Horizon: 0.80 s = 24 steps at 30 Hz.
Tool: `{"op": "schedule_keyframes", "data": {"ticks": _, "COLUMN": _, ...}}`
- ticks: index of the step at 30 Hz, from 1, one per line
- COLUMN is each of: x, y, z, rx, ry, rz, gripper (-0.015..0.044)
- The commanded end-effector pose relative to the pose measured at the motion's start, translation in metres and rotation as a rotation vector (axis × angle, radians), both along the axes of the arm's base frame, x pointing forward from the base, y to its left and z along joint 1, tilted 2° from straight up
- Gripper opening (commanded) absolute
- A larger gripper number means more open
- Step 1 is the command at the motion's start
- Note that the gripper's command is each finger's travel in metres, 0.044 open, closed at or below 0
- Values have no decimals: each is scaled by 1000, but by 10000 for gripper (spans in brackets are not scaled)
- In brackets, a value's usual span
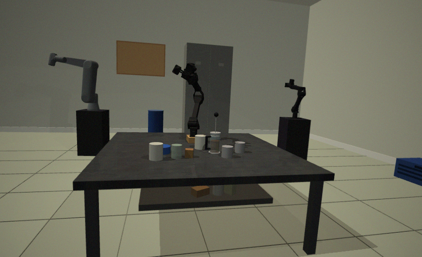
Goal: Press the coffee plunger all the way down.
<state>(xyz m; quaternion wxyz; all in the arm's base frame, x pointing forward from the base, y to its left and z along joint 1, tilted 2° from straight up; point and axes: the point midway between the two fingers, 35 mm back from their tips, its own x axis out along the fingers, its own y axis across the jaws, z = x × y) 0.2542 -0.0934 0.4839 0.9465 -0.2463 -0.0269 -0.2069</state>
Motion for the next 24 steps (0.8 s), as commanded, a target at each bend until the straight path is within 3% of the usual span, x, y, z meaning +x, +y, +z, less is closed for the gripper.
{"op": "schedule_keyframes", "data": {"ticks": 1, "x": 35, "y": 43, "z": -43, "rx": 144, "ry": 129, "rz": 193, "gripper": 440}}
{"op": "schedule_keyframes", "data": {"ticks": 7, "x": 57, "y": 119, "z": -101, "rx": 325, "ry": 346, "rz": 428, "gripper": 440}}
{"op": "schedule_keyframes", "data": {"ticks": 14, "x": 47, "y": 205, "z": -166, "rx": 472, "ry": 647, "rz": 624, "gripper": 440}}
{"op": "schedule_keyframes", "data": {"ticks": 24, "x": 47, "y": 211, "z": -218, "rx": 487, "ry": 673, "rz": 624, "gripper": 440}}
